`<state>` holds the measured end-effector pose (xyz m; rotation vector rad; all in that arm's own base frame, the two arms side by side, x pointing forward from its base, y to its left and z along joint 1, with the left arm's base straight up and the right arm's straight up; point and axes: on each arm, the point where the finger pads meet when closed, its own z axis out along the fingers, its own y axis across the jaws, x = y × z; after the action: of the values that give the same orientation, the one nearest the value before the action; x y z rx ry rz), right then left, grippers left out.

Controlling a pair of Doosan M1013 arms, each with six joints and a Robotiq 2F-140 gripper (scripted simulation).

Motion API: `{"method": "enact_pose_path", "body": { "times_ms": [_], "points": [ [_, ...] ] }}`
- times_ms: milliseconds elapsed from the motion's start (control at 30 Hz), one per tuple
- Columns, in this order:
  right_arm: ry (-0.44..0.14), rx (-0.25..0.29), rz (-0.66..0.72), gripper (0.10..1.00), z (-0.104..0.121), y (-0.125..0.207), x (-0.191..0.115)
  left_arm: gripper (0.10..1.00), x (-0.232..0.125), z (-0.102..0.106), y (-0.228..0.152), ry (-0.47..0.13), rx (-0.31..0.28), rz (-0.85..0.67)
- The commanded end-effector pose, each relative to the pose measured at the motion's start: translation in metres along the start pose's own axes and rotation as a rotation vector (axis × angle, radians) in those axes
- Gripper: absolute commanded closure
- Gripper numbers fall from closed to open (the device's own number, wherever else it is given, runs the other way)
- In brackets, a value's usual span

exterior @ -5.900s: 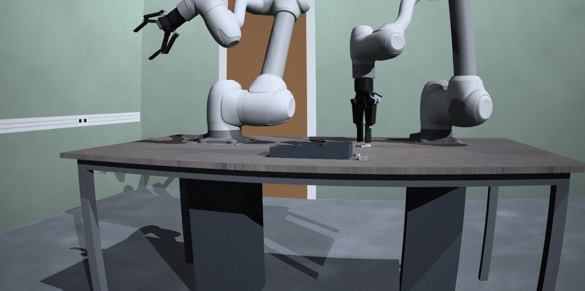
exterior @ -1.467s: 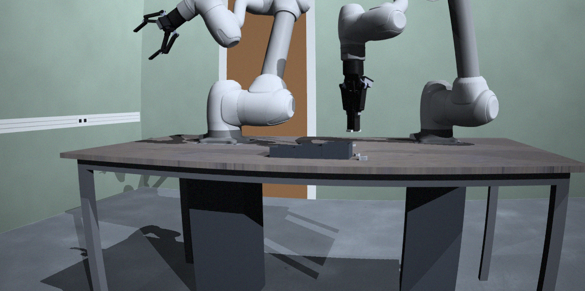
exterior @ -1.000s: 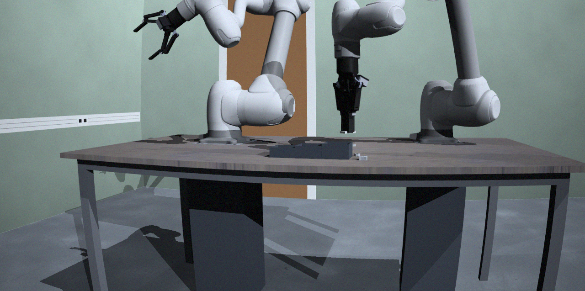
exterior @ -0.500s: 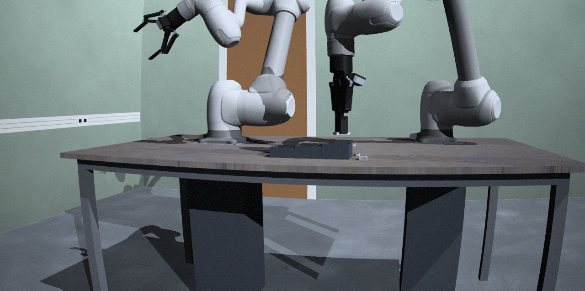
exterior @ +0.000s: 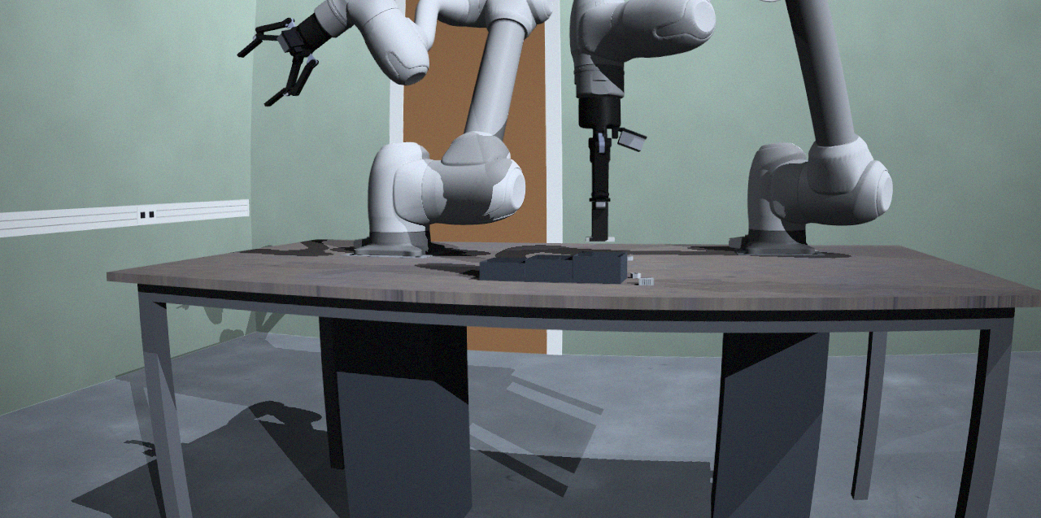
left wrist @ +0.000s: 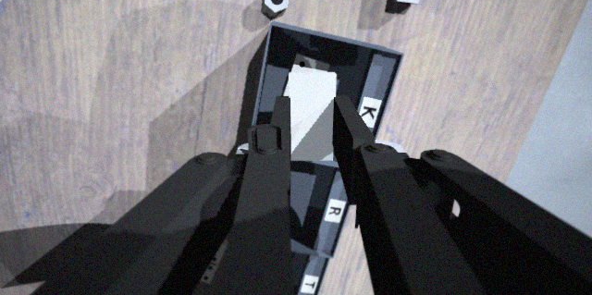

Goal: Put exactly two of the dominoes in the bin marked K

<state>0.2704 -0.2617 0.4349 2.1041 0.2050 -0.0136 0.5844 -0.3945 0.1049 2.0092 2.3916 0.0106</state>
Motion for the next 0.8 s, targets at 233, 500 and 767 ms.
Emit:
{"method": "enact_pose_path", "body": {
  "times_ms": [233, 500, 767],
  "points": [
    [0.002, -0.004, -0.003, 0.098, 0.0004, 0.0007, -0.0011, 0.885, 0.0054, 0.0029, 0.0017, 0.008, 0.024, 0.225],
    [0.002, -0.004, -0.003, 0.098, 0.0004, 0.0007, -0.0011, 0.885, 0.0028, 0.0027, -0.0001, 0.008, 0.023, 0.228],
    [0.002, -0.004, -0.003, 0.098, 0.0004, 0.0007, -0.0011, 0.885, 0.0006, 0.0024, -0.0014, 0.007, 0.022, 0.229]
  ]
}}
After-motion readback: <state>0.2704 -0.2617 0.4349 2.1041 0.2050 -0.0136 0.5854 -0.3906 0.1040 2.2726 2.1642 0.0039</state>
